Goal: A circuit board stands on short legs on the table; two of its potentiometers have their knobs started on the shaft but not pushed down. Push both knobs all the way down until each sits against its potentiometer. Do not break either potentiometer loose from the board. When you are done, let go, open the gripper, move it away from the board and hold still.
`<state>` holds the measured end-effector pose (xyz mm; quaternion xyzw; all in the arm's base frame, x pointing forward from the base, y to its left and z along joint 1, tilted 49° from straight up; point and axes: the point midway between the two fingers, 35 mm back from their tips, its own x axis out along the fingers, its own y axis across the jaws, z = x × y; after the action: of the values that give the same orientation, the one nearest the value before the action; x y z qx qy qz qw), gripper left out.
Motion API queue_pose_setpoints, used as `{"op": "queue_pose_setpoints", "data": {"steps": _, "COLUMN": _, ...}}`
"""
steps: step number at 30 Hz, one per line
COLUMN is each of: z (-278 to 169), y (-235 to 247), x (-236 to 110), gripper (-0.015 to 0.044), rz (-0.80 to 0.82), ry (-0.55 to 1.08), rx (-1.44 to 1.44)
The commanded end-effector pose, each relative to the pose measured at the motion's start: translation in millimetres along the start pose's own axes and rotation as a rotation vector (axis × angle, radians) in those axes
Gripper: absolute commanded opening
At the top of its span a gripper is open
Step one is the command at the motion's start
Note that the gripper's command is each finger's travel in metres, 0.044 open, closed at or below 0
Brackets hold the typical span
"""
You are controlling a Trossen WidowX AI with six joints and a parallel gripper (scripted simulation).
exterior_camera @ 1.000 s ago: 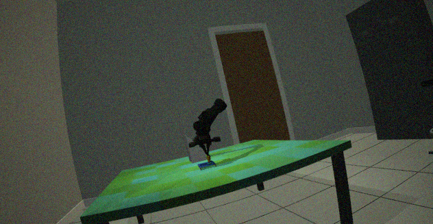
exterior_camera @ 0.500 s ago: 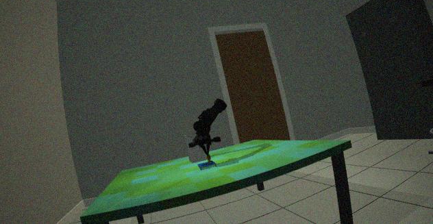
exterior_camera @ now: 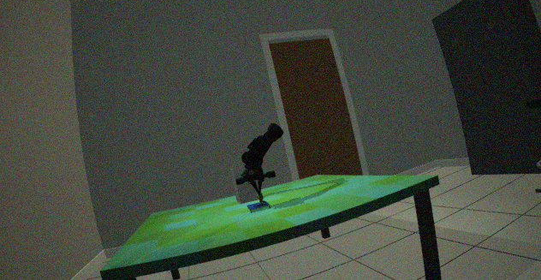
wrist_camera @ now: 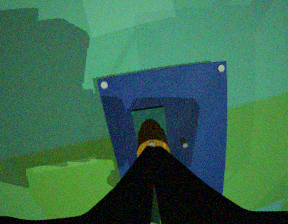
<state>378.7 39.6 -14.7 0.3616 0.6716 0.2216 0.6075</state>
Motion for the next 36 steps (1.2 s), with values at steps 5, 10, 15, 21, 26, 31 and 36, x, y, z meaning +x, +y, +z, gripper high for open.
{"op": "queue_pose_setpoints", "data": {"steps": 5, "z": -0.2, "y": 1.0, "x": 7.5, "gripper": 0.0, "rz": 0.002, "ry": 0.009, "rx": -0.004}}
{"op": "queue_pose_setpoints", "data": {"steps": 10, "z": -0.2, "y": 1.0, "x": 7.5, "gripper": 0.0, "rz": 0.002, "ry": 0.009, "rx": -0.004}}
{"op": "queue_pose_setpoints", "data": {"steps": 15, "z": -0.2, "y": 1.0, "x": 7.5, "gripper": 0.0, "rz": 0.002, "ry": 0.009, "rx": -0.004}}
{"op": "queue_pose_setpoints", "data": {"steps": 21, "z": -0.2, "y": 1.0, "x": 8.3, "gripper": 0.0, "rz": 0.002, "ry": 0.009, "rx": -0.004}}
{"op": "queue_pose_setpoints", "data": {"steps": 26, "z": 0.0, "y": 1.0, "x": 4.4, "gripper": 0.0, "rz": 0.001, "ry": 0.009, "rx": -0.004}}
{"op": "queue_pose_setpoints", "data": {"steps": 31, "z": 0.2, "y": 0.9, "x": -3.4, "gripper": 0.0, "rz": 0.001, "ry": 0.009, "rx": -0.004}}
{"op": "queue_pose_setpoints", "data": {"steps": 36, "z": 0.2, "y": 0.8, "x": -10.9, "gripper": 0.0, "rz": 0.0, "ry": 0.009, "rx": -0.004}}
